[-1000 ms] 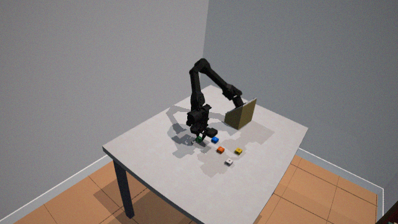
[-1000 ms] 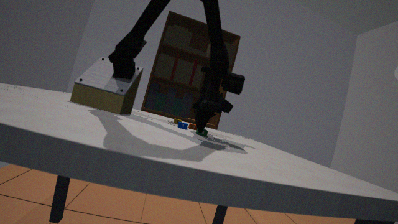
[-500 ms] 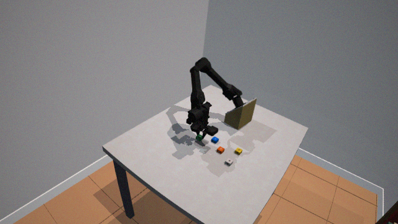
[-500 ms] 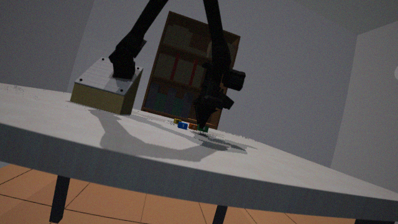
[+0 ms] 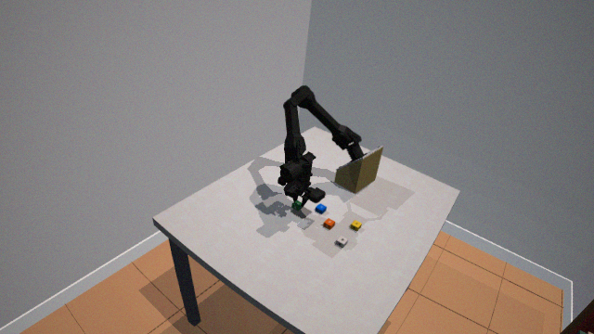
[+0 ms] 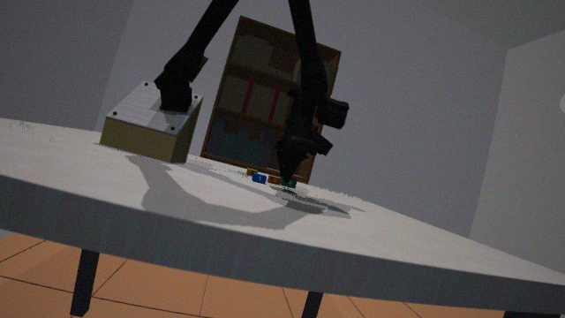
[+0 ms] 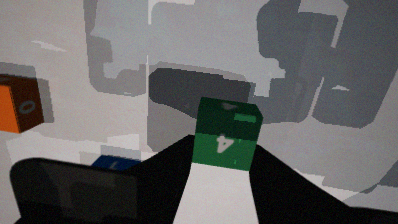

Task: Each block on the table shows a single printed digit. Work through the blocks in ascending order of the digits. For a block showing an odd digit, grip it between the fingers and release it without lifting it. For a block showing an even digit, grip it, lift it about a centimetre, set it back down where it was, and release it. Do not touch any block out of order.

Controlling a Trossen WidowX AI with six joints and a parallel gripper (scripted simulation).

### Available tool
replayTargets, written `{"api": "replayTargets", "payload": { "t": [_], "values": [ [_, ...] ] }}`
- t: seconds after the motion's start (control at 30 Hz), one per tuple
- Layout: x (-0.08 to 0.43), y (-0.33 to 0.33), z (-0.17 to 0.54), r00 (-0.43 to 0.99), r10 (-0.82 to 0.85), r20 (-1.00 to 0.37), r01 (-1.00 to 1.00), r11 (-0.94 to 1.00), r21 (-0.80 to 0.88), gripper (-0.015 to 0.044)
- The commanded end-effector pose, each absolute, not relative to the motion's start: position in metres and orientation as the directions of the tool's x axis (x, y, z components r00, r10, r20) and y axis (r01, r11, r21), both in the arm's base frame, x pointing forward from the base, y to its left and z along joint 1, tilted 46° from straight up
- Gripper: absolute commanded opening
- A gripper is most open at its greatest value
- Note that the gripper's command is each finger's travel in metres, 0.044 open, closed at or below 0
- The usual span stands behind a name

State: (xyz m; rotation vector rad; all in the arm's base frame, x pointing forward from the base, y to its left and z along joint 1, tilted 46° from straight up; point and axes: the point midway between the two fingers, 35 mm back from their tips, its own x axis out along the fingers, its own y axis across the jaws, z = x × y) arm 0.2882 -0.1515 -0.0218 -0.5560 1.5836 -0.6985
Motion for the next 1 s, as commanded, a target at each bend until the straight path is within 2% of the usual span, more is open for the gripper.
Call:
{"api": "replayTargets", "payload": {
  "t": [0.0,0.53,0.87,0.97],
  "values": [
    [0.2866,-0.1551,-0.0255,-0.132,-0.703,-0.698,0.038,0.700,-0.713,0.0120],
    [0.2853,-0.1609,-0.0312,-0.133,-0.704,-0.698,0.038,0.700,-0.713,0.0120],
    [0.2853,-0.1609,-0.0312,-0.133,-0.704,-0.698,0.038,0.700,-0.713,0.0383],
    [0.2859,-0.1589,-0.0293,-0.132,-0.704,-0.698,0.038,0.700,-0.713,0.0400]
  ]
}}
